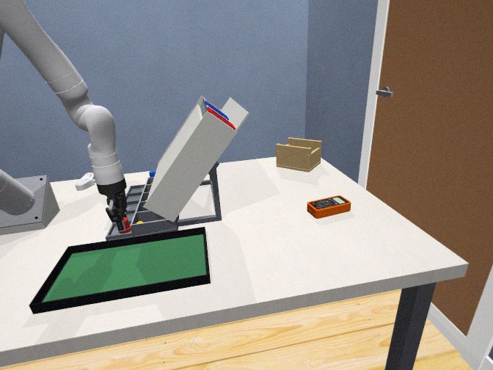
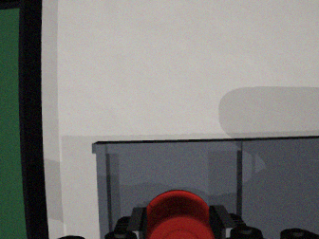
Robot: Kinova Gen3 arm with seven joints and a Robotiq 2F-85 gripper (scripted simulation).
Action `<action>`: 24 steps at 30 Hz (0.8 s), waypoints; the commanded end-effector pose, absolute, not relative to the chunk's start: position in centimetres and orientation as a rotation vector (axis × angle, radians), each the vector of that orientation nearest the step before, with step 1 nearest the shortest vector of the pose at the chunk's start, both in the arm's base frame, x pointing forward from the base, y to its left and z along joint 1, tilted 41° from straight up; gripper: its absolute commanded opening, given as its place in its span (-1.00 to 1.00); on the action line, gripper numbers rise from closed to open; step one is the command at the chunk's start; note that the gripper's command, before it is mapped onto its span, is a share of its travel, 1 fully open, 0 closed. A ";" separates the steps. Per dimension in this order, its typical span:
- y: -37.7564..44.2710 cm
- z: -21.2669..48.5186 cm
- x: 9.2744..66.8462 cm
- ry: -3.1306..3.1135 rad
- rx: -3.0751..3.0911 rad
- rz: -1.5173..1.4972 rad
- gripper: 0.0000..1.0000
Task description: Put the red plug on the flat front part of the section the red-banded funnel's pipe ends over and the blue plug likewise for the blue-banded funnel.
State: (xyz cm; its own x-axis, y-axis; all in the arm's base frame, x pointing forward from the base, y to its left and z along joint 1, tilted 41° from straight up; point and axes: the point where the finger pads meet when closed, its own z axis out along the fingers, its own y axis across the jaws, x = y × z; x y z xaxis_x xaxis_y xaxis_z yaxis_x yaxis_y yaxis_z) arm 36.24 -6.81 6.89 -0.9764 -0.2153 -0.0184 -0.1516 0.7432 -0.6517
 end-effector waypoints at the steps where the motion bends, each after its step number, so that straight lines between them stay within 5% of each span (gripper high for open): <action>1: -6.8 6.9 36.3 2.845 -0.301 -1.051 -0.17; 2: -6.8 6.9 36.3 2.845 -0.301 -1.051 -0.17; 3: -6.8 6.9 36.3 2.845 -0.301 -1.051 0.30; 24: -6.8 6.9 36.3 2.845 -0.301 -1.051 0.30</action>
